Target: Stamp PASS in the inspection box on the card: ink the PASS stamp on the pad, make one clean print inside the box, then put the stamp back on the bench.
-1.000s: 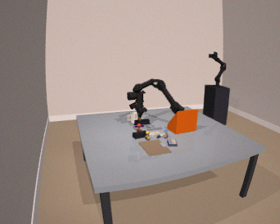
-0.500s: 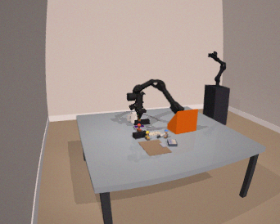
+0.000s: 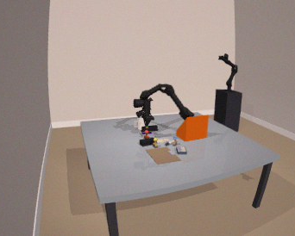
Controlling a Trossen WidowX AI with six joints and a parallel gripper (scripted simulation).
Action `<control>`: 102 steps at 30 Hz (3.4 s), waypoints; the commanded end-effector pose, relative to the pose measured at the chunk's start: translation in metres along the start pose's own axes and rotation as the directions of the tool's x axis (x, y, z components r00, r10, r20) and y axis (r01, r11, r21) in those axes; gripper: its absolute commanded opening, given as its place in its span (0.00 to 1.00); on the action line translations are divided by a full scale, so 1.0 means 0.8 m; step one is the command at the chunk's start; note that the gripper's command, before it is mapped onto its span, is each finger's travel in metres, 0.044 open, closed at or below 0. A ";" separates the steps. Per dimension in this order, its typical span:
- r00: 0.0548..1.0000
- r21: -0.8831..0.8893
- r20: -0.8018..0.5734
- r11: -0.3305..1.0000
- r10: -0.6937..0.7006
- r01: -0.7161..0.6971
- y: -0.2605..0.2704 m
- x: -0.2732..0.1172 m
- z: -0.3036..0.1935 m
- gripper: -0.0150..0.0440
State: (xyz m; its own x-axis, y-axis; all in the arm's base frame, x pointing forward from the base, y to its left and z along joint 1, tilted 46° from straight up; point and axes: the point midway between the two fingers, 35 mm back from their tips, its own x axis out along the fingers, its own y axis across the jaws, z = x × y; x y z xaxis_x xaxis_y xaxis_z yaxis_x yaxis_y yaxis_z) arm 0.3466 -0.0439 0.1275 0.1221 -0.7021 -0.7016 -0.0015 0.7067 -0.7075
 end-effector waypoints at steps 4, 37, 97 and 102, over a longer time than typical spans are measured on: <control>1.000 -0.005 -0.003 1.000 -0.006 0.006 0.000 0.007 -0.001 0.25; 1.000 -0.004 -0.003 1.000 -0.010 0.010 -0.001 0.034 -0.003 0.25; 1.000 0.002 -0.004 1.000 -0.012 0.012 -0.001 0.049 -0.004 0.25; 1.000 0.002 -0.004 1.000 -0.012 0.012 -0.001 0.049 -0.004 0.25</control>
State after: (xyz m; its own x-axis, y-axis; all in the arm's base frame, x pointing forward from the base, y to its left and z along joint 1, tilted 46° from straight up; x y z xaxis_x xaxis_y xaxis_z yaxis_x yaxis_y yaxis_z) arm 0.3481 -0.0705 0.1009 0.1194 -0.7076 -0.6965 -0.0004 0.7015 -0.7127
